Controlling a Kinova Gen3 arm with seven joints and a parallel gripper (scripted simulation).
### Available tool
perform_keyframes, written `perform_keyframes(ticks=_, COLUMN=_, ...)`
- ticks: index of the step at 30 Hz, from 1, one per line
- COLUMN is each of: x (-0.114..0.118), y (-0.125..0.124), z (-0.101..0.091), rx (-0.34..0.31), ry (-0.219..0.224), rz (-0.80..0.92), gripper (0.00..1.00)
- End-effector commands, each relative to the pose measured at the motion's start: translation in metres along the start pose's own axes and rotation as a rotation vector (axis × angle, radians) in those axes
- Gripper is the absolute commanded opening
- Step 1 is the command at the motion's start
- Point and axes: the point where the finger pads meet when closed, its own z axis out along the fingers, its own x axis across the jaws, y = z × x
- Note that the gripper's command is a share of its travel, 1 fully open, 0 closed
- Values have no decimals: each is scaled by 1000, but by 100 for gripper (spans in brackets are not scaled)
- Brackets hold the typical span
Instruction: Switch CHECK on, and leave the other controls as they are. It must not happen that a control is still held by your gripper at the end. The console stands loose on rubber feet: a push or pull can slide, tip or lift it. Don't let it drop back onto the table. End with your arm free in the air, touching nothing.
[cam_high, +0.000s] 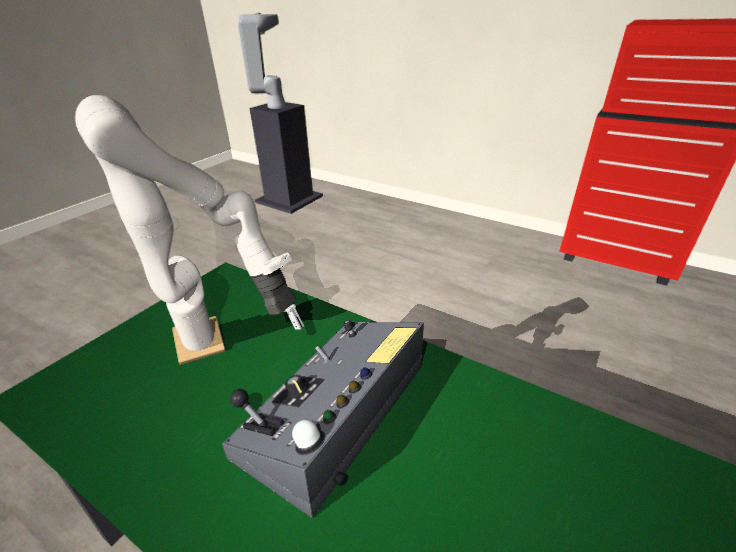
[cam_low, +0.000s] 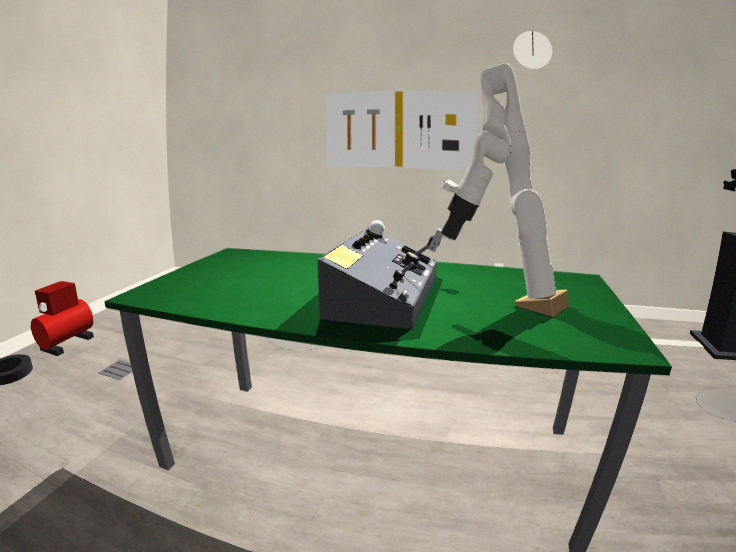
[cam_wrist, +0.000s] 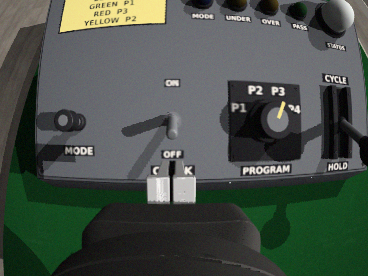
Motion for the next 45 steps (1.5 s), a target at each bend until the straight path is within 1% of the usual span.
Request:
perform_keyframes(ticks=1, x=0, y=5, z=7, rx=-18, ry=2, rz=-6, gripper=0)
perform_keyframes(ticks=7, x=0, y=5, z=13, rx=-18, ry=1, rz=-5, gripper=0)
perform_keyframes(ticks=19, x=-1, y=6, z=38, rx=-19, ry=1, rz=-5, gripper=0)
perform_keyframes(ticks=21, x=-1, y=6, z=38, rx=-19, ry=1, rz=-5, gripper=0)
perform_keyframes(ticks=25, x=-1, y=6, z=53, rx=-47, ry=0, rz=-7, gripper=0)
perform_keyframes(ticks=30, x=-1, y=6, z=61, rx=-47, ry=-5, rz=-10, gripper=0)
perform_keyframes(ticks=36, x=-1, y=6, z=68, rx=-48, ry=-1, rz=-8, gripper=0)
perform_keyframes(ticks=45, x=-1, y=7, z=72, rx=-48, ry=3, rz=-7, gripper=0)
